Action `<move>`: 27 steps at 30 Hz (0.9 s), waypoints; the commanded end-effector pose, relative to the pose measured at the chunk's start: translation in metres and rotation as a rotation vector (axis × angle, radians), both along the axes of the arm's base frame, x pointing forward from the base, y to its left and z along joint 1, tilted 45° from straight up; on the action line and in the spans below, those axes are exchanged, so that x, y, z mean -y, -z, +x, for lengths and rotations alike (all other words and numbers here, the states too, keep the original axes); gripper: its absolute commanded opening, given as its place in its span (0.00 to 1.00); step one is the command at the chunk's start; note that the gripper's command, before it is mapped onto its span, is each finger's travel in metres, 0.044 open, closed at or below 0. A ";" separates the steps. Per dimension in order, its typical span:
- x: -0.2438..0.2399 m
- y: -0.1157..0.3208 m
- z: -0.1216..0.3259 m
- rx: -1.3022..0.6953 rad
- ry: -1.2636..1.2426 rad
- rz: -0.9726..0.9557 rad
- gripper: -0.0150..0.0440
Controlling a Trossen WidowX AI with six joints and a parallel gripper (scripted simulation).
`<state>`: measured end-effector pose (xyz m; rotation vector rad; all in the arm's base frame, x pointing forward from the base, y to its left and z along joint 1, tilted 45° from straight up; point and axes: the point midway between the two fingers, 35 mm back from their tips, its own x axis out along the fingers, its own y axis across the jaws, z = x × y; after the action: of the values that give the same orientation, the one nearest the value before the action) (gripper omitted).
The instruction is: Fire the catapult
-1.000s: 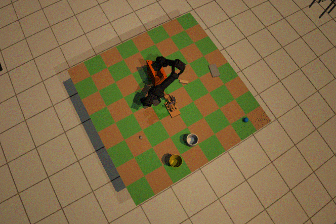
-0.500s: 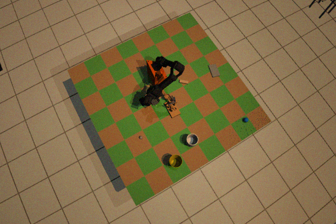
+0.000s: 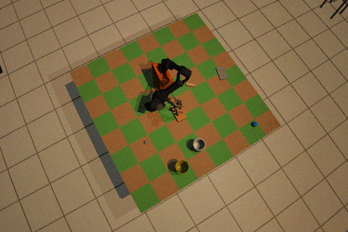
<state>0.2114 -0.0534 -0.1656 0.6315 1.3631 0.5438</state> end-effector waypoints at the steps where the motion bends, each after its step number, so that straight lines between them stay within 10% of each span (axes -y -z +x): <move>1: -0.005 0.004 0.001 -0.003 0.004 0.004 0.76; 9: -0.013 0.011 0.001 -0.002 0.003 0.006 0.76; 27: 0.006 -0.003 0.002 -0.003 0.005 -0.001 0.25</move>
<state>0.2103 -0.0435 -0.1722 0.6485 1.3763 0.5504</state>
